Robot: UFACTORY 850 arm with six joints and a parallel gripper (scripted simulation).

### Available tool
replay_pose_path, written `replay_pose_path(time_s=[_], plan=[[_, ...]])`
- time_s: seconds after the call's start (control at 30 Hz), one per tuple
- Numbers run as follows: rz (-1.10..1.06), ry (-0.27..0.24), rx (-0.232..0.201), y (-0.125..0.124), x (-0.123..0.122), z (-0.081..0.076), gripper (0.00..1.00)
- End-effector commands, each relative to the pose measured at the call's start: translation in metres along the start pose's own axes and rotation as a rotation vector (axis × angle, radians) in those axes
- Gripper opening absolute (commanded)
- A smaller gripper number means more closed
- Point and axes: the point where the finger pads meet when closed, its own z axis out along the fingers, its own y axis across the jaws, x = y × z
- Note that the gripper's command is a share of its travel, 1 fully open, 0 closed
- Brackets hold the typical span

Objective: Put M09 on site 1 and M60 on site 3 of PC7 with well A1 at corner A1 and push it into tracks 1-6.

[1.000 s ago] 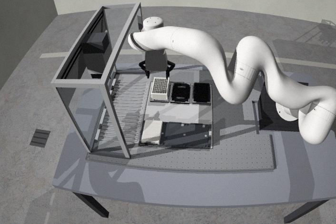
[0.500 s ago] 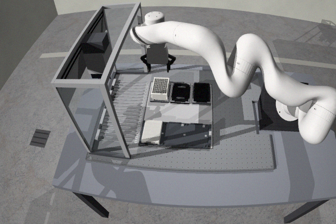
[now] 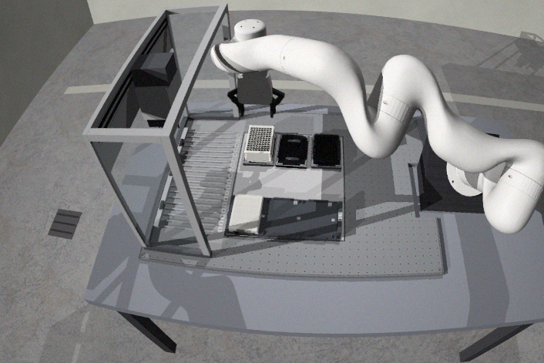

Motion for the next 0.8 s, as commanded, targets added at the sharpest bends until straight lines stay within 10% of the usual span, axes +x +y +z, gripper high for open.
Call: replay_pose_path(time_s=[0.0,0.77], plan=[[-0.001,0.001,0.002,-0.001,0.0,0.006,1.0],[-0.001,0.001,0.002,-0.001,0.0,0.038,1.0]])
